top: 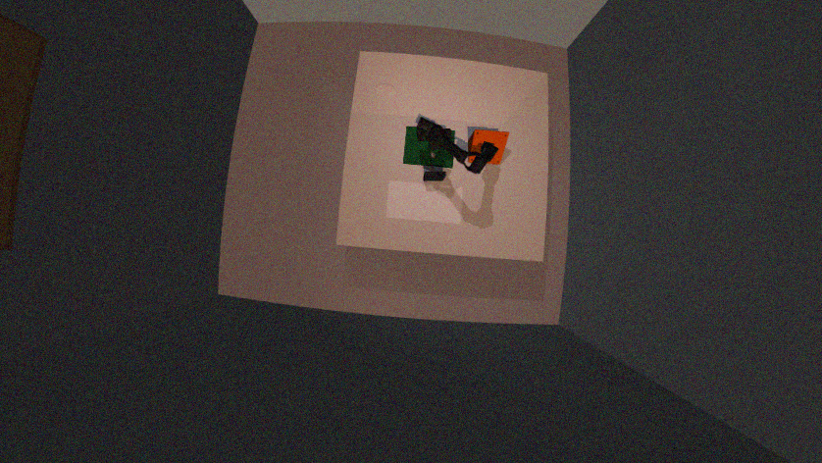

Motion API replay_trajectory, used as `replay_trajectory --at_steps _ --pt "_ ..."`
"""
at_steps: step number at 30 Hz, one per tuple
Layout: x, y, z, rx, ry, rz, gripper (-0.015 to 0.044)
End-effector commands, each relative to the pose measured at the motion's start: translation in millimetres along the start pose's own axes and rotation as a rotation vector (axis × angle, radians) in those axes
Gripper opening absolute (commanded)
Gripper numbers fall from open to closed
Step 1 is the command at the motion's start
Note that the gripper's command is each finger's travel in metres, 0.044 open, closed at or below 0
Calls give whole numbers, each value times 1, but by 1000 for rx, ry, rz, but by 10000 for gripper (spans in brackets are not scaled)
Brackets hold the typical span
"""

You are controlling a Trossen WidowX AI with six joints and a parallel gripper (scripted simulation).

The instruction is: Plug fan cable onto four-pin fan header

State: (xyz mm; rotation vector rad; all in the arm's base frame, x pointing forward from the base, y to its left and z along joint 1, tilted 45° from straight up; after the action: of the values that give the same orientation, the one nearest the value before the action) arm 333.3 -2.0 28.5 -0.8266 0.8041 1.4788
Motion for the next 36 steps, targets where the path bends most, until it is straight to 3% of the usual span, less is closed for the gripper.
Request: replay_trajectory --at_steps 1,15,36 --pt "-15 -1 -4 -2 4 -2 0" --pt "-45 2 -11 21 0 0 0" --pt "-44 0 -18 729 -58 48 0"
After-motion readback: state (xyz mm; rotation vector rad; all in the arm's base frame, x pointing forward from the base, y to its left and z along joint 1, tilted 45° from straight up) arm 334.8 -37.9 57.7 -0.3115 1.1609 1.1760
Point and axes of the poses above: the point midway between the two fingers, 35 mm back from their tips, its own x axis out along the fingers, its own y axis across the jaws, z = x × y, the point moved 3 cm from there along -x, back along the fingers, and after that the axes turned 12 degrees about x, right-handed, at the moved point
